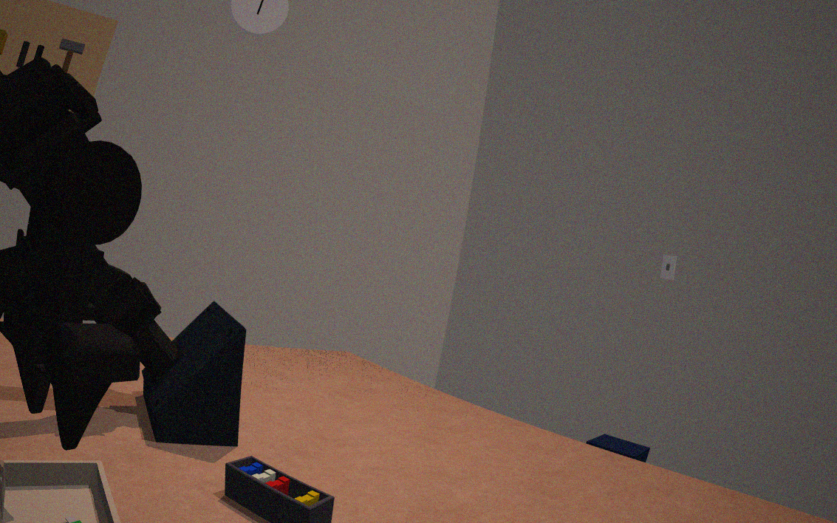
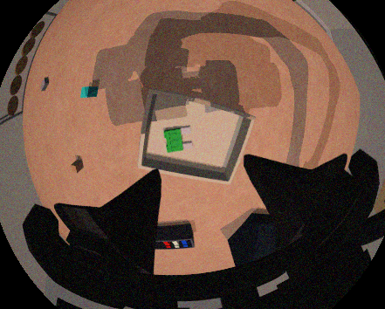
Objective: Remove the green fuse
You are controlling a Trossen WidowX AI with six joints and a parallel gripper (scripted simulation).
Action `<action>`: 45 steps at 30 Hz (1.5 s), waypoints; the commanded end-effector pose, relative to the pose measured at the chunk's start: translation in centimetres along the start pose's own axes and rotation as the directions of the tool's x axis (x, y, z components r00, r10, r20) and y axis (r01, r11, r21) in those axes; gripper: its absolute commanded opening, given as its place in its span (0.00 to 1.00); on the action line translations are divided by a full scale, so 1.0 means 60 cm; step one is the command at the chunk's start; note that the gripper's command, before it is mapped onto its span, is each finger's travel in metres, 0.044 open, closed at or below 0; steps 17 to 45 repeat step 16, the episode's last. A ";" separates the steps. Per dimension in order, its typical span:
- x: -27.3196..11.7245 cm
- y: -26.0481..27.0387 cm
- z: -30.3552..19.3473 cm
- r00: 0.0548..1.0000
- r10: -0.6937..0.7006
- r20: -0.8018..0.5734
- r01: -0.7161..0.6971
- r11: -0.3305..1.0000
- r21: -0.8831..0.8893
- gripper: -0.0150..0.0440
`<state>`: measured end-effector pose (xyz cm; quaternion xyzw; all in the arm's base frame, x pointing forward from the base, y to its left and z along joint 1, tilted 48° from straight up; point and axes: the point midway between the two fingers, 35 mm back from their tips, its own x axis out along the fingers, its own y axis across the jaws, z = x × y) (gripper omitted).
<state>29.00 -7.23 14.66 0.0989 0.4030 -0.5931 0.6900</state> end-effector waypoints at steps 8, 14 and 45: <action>0.000 -0.001 0.001 1.000 -0.003 -0.001 0.003 1.000 0.002 0.81; 0.000 -0.001 0.001 1.000 -0.003 -0.001 0.003 1.000 0.002 0.81; 0.000 -0.001 0.001 1.000 -0.003 -0.001 0.003 1.000 0.002 0.81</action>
